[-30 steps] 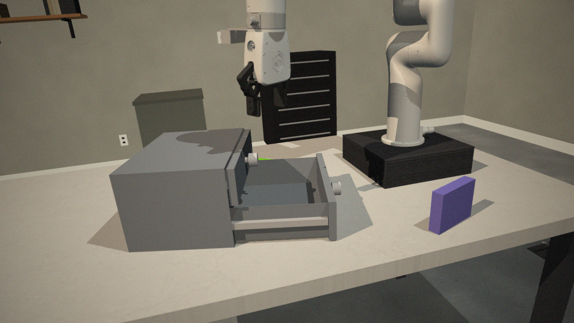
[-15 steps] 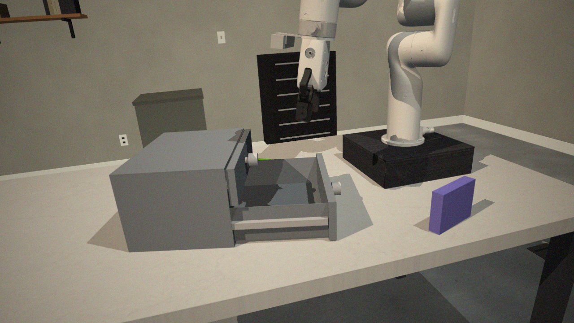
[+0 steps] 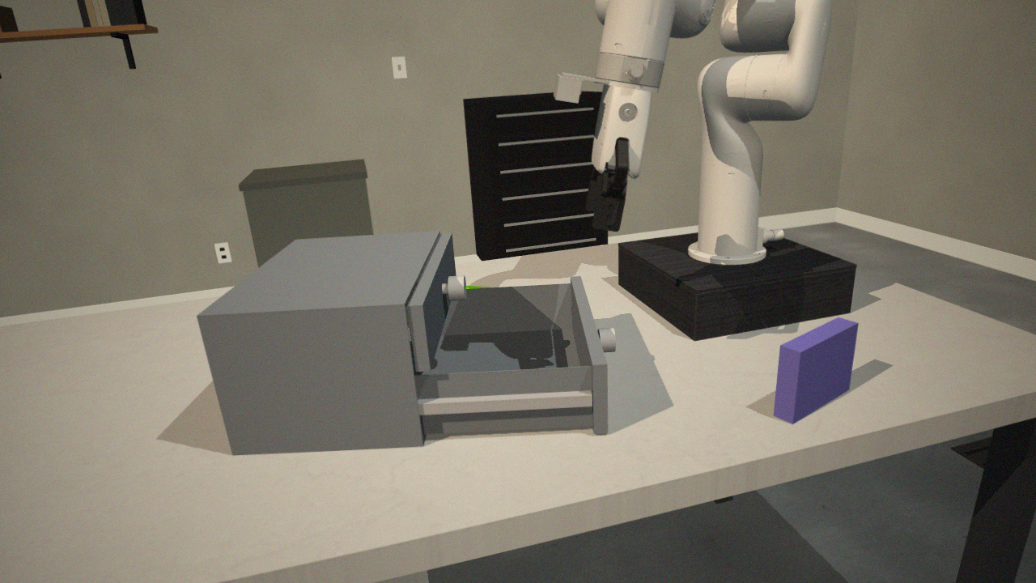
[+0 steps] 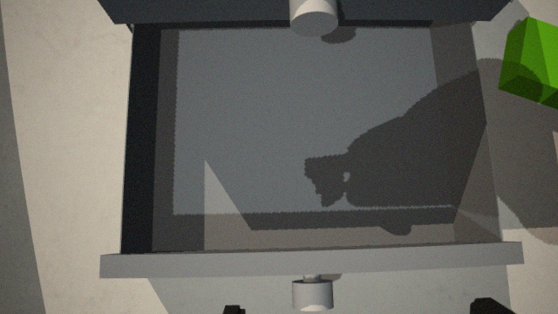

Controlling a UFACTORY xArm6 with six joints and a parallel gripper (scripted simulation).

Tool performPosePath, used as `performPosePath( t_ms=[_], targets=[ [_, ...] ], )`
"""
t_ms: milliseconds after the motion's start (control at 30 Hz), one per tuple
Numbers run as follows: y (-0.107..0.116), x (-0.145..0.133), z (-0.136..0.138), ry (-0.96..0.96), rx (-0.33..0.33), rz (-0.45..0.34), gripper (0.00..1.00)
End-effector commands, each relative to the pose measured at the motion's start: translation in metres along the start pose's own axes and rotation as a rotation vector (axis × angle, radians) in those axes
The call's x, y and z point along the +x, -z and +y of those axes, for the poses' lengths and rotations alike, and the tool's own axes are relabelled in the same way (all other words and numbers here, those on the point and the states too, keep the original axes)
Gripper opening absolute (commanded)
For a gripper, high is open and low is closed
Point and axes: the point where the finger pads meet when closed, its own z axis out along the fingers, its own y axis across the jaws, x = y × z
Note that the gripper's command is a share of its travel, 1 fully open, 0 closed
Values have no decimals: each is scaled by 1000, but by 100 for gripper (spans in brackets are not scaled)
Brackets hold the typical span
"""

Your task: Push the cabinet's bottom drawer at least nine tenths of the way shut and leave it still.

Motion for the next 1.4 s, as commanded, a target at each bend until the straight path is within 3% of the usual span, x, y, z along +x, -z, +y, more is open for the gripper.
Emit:
performPosePath(
  t_ms=[0,433,1367],
  targets=[
    [2,-3,0,13,11,9,100],
    [-6,-4,0,13,11,9,100],
    [-82,-20,-1,13,11,9,100]
  ],
)
